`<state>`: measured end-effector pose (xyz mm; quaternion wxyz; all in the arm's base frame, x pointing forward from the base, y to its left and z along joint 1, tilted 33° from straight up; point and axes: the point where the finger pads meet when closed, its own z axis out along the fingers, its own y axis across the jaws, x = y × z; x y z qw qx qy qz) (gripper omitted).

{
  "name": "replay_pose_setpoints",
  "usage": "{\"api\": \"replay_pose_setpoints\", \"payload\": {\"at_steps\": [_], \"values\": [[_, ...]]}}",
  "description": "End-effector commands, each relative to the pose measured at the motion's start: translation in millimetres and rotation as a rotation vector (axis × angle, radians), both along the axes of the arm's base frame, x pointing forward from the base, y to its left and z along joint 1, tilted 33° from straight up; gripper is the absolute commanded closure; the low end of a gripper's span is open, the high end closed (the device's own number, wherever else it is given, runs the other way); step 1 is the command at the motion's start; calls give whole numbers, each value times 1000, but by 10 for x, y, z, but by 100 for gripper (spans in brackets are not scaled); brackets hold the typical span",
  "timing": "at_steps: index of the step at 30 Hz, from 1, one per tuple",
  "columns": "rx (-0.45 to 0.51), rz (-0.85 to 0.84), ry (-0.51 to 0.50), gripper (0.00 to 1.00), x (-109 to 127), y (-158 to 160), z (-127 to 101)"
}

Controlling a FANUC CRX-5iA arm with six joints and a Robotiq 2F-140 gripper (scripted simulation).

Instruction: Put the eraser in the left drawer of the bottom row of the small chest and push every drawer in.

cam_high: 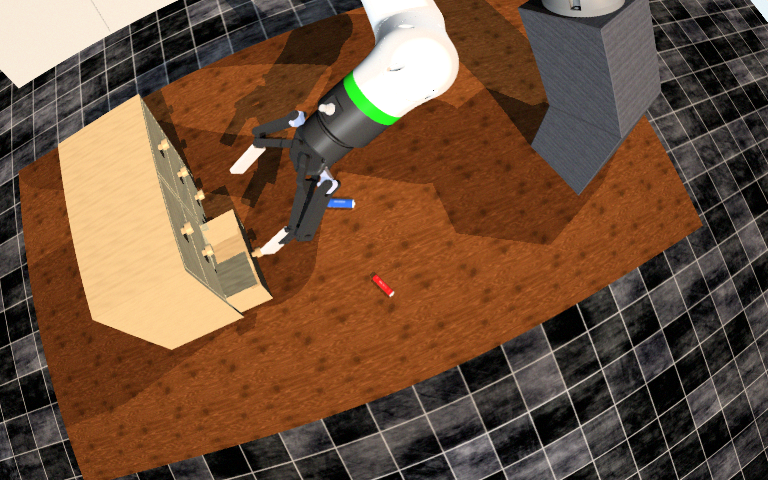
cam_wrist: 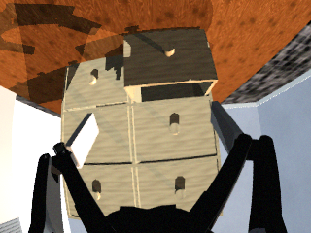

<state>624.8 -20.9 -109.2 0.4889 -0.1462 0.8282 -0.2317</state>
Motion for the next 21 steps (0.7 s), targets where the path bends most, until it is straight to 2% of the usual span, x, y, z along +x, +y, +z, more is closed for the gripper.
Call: {"api": "replay_pose_setpoints", "payload": {"at_steps": [1,12,21], "values": [[-1,1,-1,0,-227,-22,-22],[-1,1,-1,0,-857,-78,-94],[-1,1,-1,0,-1083,-98,-120]]}}
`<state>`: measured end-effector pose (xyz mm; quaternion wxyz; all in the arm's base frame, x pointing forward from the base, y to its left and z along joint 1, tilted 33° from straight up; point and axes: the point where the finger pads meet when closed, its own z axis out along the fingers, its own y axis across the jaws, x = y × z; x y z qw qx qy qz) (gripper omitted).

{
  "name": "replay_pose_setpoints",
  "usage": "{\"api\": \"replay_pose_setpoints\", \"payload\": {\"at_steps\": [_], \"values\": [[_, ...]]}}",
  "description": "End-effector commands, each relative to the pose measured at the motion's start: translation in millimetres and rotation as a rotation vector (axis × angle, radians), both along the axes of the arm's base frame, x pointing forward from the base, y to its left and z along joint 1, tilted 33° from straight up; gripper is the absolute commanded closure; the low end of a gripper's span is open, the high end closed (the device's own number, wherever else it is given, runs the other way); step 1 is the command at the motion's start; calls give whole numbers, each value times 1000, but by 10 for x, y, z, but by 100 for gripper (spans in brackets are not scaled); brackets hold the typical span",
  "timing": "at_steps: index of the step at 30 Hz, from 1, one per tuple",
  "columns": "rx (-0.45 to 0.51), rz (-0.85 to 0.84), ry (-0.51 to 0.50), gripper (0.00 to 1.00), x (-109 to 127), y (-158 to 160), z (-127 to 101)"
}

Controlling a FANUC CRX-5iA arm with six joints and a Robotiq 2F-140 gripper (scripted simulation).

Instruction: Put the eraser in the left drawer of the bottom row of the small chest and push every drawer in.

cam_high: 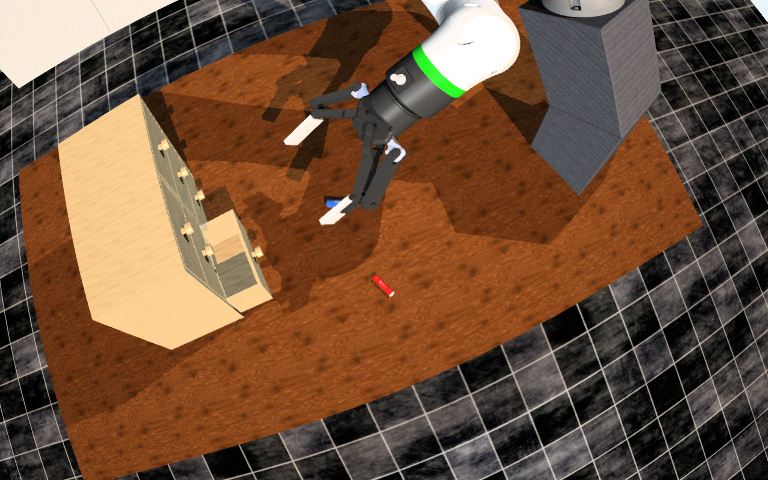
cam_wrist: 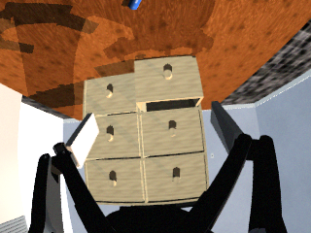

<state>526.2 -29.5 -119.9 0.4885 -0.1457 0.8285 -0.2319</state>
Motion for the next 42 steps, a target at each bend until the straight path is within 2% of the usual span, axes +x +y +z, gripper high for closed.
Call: {"api": "replay_pose_setpoints", "payload": {"at_steps": [1,28,42], "values": [[-1,2,-2,0,-116,-13,-14],[-2,-11,21,0,-181,-13,-14],[-4,-96,156,0,-197,23,48]]}}
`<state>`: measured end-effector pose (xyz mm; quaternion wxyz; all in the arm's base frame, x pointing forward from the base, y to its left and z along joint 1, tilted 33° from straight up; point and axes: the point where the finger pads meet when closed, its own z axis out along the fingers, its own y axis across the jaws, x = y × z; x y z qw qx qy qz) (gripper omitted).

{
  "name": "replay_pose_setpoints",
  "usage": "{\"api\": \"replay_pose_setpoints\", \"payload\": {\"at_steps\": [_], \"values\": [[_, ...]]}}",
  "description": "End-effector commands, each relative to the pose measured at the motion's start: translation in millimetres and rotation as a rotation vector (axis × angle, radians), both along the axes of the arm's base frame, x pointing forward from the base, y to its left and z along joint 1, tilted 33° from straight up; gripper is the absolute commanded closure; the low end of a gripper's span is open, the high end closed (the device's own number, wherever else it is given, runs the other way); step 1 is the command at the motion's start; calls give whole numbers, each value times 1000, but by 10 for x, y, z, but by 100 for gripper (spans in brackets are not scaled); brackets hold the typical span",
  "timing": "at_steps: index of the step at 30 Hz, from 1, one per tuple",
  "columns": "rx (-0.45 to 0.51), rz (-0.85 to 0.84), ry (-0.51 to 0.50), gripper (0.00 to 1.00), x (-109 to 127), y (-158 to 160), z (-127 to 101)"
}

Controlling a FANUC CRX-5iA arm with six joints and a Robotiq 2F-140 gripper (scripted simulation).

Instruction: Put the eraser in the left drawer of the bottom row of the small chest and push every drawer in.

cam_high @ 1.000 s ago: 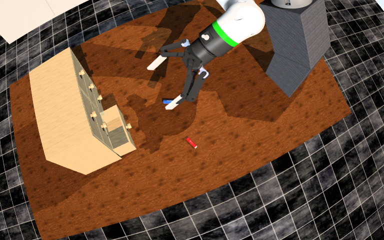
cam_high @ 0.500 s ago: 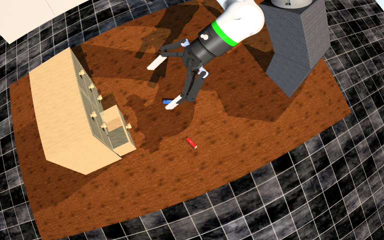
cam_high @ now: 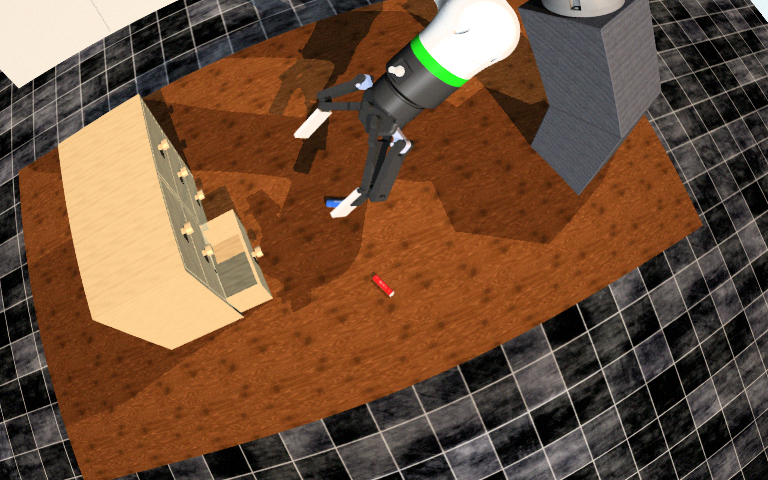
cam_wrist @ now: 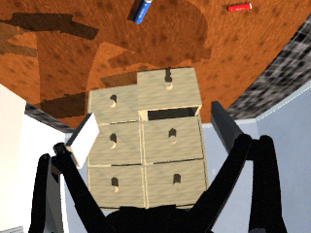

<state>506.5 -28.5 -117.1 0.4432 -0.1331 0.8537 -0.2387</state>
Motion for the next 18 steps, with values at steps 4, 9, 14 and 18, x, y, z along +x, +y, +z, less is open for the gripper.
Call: {"api": "replay_pose_setpoints", "payload": {"at_steps": [4,9,14,18], "values": [[-5,-61,98,0,-4,21,35],[-6,-117,188,0,-14,47,76],[-8,-167,268,0,-22,68,113],[-9,-201,324,0,-28,85,139]]}}
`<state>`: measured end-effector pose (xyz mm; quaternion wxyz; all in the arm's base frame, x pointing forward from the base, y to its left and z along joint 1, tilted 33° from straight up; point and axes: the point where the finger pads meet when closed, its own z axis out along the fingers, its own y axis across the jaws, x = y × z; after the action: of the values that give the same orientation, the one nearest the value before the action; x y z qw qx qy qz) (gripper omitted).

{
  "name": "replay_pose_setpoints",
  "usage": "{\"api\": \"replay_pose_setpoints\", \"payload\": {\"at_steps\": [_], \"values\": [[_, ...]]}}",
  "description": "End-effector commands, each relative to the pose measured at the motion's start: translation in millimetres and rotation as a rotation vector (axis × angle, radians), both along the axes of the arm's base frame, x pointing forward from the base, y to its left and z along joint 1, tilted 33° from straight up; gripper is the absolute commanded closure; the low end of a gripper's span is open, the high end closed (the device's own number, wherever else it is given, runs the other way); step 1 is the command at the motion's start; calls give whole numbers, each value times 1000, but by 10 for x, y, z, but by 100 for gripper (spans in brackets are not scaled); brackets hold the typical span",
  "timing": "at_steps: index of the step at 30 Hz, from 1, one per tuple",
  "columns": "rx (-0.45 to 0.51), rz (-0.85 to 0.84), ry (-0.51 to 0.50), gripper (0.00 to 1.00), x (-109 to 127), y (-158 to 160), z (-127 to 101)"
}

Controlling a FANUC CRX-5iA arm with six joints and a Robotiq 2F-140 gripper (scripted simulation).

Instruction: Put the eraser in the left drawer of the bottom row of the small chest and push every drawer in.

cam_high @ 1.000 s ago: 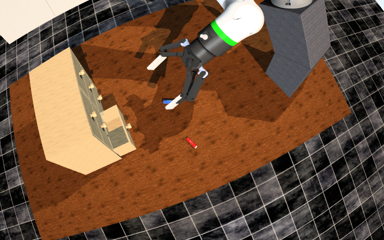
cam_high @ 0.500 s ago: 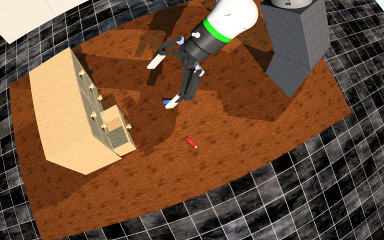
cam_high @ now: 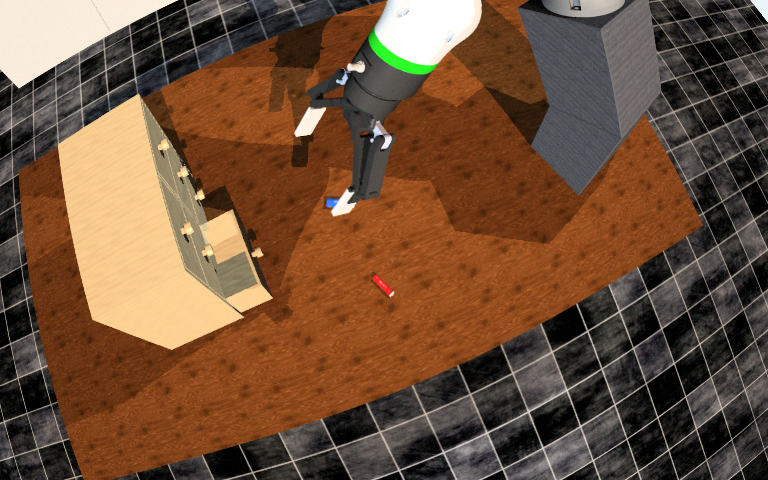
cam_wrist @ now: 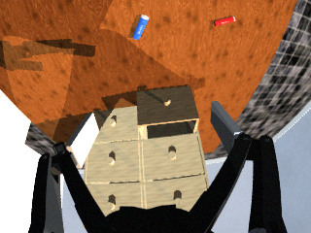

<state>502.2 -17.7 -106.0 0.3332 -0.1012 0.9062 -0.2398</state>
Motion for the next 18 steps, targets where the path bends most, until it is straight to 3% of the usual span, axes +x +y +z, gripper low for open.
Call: {"api": "replay_pose_setpoints", "payload": {"at_steps": [1,18], "values": [[-33,-75,108,0,15,-24,27],[-37,-177,278,0,1,21,106]]}}
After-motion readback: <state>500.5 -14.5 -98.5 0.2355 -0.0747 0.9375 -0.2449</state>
